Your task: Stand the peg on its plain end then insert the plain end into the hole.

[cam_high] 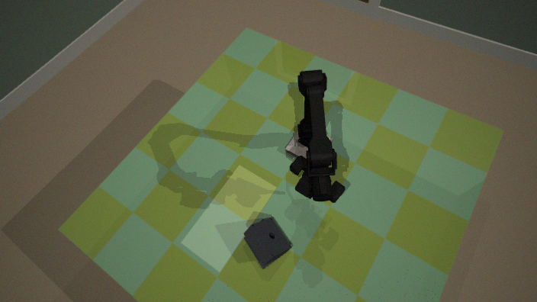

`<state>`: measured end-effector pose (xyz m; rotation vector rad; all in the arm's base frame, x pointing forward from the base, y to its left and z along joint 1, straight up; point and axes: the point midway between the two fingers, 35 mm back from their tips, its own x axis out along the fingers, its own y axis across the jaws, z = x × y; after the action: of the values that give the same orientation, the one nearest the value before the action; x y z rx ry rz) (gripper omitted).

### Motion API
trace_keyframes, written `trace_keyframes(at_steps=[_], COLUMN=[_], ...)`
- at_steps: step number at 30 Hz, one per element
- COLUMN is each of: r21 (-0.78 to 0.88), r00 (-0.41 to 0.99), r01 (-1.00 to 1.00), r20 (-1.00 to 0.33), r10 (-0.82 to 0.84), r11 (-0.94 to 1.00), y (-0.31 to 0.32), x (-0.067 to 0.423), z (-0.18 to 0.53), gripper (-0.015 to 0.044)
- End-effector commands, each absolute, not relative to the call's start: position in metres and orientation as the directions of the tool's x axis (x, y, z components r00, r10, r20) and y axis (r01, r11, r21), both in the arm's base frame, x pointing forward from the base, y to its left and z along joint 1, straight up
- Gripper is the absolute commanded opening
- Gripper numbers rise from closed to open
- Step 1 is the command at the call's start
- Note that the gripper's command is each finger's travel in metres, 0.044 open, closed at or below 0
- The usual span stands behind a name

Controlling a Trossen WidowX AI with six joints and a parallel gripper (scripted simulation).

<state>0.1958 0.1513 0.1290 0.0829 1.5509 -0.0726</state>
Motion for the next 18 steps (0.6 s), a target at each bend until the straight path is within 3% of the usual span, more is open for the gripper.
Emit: trace_keyframes(at_steps=[1, 18], r21=[0.009, -0.053], r00=[0.027, 0.21], r01=[0.09, 0.006], r20=[-1.0, -0.976], r10=[0.007, -0.053], r11=[0.996, 0.999], y=[0.151, 0.152], x=[0.197, 0.228], z=[0.134, 0.13], gripper=[0.0, 0.0])
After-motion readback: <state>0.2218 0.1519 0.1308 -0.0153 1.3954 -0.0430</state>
